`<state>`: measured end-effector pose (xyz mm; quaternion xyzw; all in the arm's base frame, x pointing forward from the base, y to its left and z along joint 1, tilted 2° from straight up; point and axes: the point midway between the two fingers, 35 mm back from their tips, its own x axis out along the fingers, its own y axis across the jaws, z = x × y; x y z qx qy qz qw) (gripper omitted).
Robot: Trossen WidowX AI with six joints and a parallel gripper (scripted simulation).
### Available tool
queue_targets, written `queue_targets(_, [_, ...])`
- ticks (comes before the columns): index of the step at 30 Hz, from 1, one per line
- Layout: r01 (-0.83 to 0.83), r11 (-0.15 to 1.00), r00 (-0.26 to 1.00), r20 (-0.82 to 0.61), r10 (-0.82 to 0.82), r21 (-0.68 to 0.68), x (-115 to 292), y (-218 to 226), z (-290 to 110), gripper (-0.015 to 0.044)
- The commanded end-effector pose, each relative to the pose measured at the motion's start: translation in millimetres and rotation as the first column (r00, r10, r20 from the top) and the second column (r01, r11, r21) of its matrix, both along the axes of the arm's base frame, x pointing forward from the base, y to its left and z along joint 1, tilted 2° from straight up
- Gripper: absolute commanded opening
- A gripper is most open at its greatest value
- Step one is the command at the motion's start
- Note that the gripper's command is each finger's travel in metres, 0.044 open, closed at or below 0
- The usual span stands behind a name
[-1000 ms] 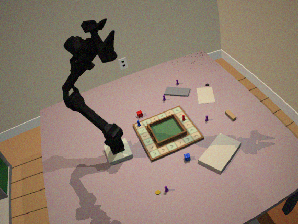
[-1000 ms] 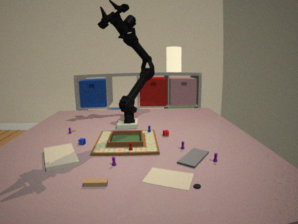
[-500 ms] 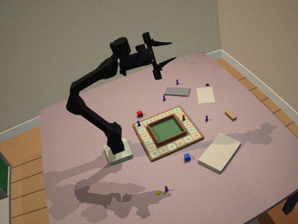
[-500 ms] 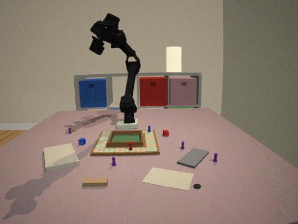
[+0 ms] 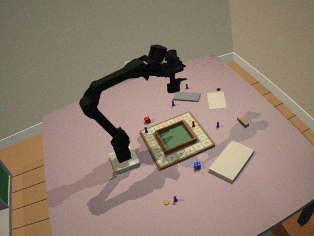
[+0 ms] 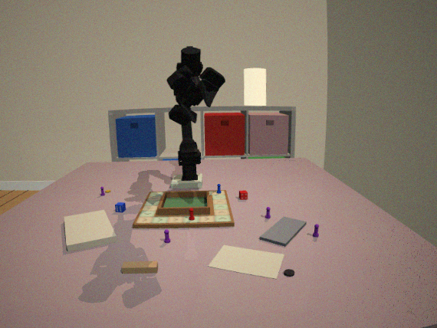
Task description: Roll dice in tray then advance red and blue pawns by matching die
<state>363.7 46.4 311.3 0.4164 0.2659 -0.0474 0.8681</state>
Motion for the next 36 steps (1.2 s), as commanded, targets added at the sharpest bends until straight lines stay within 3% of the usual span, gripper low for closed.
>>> queue_targets(1, [-0.116, 0.992, 0.981, -0.165, 0.106, -0.055, -7, 35, -51, 0.0275])
queue_targets(9, [-0.444, 0.883, 0.791, -0.528, 0.308, -0.151, -60, 106, -156, 0.0275])
queue_targets(17, [-0.765, 0.622, 0.451, -0.828, 0.333, -0.167, -150, 139, -238, 0.0275])
queue_targets(20, [-0.788, 0.594, 0.42, -0.847, 0.325, -0.163, -166, 144, -244, 0.0275])
queue_targets(36, [-0.788, 0.594, 0.42, -0.847, 0.325, -0.163, -165, 146, -266, 0.0275])
